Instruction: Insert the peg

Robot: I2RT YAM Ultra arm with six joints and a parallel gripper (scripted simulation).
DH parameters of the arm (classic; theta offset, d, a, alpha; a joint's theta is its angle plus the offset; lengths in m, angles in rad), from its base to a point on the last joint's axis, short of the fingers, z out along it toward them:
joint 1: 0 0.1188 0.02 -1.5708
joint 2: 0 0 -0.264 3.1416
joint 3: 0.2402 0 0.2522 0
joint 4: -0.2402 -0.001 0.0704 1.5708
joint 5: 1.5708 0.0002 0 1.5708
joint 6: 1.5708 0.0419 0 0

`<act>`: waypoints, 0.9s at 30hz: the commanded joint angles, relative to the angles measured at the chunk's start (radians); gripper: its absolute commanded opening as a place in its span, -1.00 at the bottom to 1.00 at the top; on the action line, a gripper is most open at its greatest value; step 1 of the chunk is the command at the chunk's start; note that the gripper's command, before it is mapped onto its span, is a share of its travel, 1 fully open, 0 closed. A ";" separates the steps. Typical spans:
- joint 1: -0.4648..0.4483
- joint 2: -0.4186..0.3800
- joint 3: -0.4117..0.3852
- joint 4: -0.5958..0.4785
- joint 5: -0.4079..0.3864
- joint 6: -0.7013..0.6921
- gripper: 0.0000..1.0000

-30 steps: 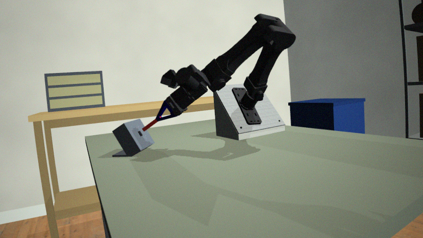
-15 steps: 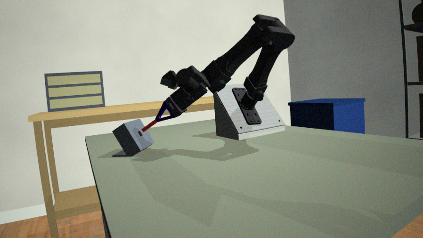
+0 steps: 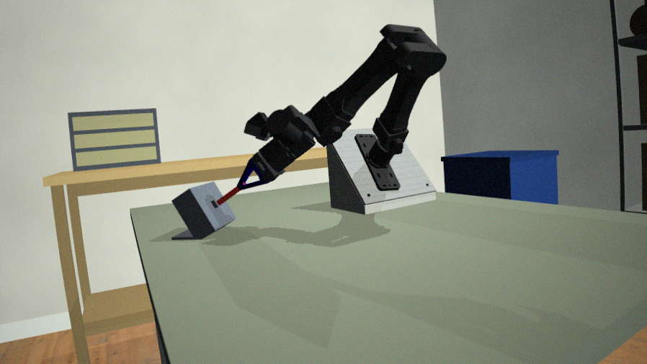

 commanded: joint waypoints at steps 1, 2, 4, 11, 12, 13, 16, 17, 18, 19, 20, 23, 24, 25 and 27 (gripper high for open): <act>-0.021 0.019 0.007 0.042 0.024 0.002 -1.00; -0.021 0.024 0.009 0.044 0.024 0.002 -1.00; -0.021 0.024 0.009 0.044 0.024 0.002 -1.00; 0.009 -0.014 -0.021 0.030 0.034 0.020 -1.00; 0.009 -0.020 -0.023 0.028 0.037 0.022 -1.00; 0.009 -0.025 -0.025 0.025 0.038 0.022 -1.00; 0.007 -0.044 -0.027 0.012 0.040 0.022 -1.00; 0.005 -0.051 -0.028 0.007 0.040 0.021 -1.00; 0.004 -0.057 -0.028 0.001 0.040 0.020 -1.00; 0.003 -0.064 -0.029 -0.005 0.039 0.019 -1.00; 0.003 -0.064 -0.029 -0.005 0.039 0.019 -1.00; 0.000 -0.077 -0.034 -0.012 0.037 0.017 -1.00; -0.002 -0.083 -0.037 -0.015 0.036 0.016 -1.00; -0.004 -0.088 -0.040 -0.017 0.035 0.014 -1.00; -0.008 -0.098 -0.047 -0.020 0.033 0.011 -1.00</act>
